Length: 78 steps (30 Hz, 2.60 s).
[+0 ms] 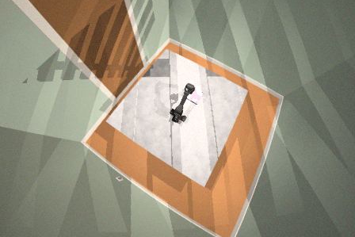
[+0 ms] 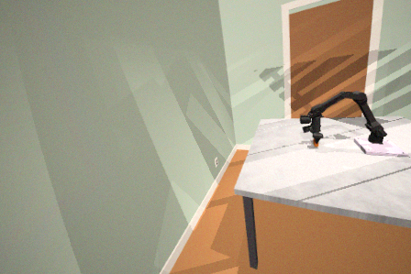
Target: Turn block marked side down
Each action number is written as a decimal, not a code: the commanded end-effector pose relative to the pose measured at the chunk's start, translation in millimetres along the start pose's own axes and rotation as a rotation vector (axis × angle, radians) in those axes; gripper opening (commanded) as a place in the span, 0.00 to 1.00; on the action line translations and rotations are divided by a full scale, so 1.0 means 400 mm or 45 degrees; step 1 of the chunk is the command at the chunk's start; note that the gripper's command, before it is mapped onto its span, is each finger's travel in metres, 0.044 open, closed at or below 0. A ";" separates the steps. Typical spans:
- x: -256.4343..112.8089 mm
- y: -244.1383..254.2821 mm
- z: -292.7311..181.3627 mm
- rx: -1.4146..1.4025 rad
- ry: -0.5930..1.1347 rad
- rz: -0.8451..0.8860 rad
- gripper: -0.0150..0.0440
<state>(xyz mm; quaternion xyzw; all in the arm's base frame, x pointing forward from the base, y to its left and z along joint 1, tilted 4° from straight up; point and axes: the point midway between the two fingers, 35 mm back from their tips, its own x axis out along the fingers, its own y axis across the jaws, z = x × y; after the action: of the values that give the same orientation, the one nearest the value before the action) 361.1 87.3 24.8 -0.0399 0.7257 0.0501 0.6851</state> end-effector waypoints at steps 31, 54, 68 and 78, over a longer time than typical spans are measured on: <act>-0.028 0.003 0.017 -0.013 -0.445 -0.003 0.25; -0.025 0.002 -0.006 0.000 -0.778 0.006 0.25; 0.048 0.008 0.039 -0.010 -1.018 0.002 0.25; 0.078 0.009 0.042 -0.011 -1.197 0.001 0.25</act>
<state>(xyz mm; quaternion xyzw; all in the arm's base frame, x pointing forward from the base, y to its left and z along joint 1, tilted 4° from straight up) 381.2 95.3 4.2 -0.0117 0.3489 0.0674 0.9346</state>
